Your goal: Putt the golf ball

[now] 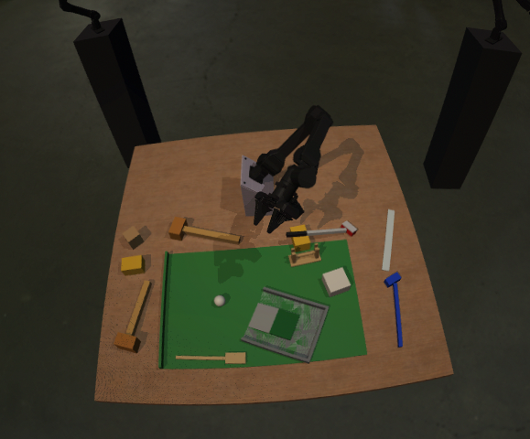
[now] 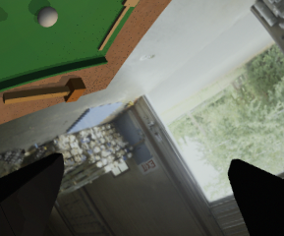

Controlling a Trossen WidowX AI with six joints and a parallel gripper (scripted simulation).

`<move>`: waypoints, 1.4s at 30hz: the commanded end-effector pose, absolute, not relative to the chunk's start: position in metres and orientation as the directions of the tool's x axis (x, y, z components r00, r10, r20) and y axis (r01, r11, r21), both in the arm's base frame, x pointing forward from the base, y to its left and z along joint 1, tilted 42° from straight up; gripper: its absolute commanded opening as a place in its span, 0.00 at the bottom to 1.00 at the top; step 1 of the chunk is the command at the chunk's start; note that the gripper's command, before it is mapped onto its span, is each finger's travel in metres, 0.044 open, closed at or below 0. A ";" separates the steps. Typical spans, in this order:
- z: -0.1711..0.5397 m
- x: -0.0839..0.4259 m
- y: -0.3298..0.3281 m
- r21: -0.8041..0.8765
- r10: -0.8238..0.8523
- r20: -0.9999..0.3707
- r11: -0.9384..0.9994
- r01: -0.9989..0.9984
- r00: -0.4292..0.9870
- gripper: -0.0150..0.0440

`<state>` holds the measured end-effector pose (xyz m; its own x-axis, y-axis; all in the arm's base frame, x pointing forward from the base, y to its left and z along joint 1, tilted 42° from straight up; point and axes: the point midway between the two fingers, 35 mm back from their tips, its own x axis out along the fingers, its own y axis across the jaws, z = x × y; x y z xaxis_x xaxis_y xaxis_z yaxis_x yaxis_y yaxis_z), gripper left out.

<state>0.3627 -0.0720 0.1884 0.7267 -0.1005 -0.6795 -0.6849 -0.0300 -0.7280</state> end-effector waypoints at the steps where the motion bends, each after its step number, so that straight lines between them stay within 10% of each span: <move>1: 0.172 0.357 0.001 -0.684 0.131 -0.723 0.000 -0.729 0.678 1.00; 19: 0.139 0.194 0.228 -0.147 0.703 -0.710 -0.183 -0.972 -0.025 1.00; 42: 0.108 0.193 0.262 -0.140 0.706 -0.707 -0.187 -0.972 -0.034 1.00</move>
